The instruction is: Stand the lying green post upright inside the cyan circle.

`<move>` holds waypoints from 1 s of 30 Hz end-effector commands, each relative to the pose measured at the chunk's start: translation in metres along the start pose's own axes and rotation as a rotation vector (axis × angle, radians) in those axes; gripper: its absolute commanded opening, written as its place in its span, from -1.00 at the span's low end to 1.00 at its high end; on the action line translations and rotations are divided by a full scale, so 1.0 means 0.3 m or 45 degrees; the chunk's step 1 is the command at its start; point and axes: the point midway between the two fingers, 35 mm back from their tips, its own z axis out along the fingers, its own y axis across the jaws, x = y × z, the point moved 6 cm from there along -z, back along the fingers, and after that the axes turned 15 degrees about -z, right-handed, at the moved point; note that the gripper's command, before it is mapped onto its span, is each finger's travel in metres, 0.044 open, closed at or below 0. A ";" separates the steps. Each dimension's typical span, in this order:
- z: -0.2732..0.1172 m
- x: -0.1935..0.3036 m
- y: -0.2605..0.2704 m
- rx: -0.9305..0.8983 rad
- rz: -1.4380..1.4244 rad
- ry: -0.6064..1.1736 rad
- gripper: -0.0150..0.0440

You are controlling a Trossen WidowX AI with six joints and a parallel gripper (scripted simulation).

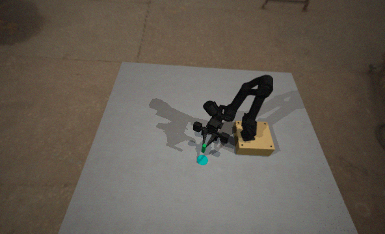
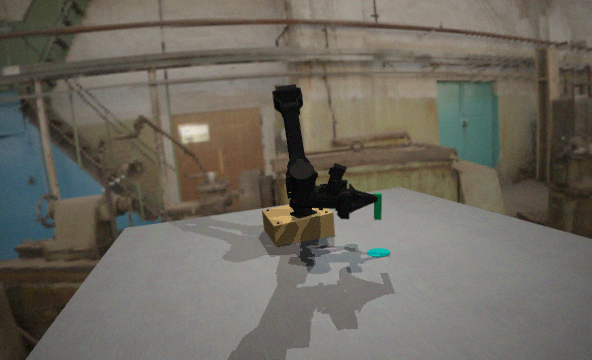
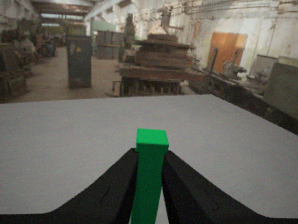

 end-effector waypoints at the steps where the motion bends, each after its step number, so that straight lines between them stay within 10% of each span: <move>1: 0.003 0.028 0.005 -0.005 0.002 -0.004 -0.42; 30: 0.016 0.189 0.061 -0.005 0.004 -0.004 -0.42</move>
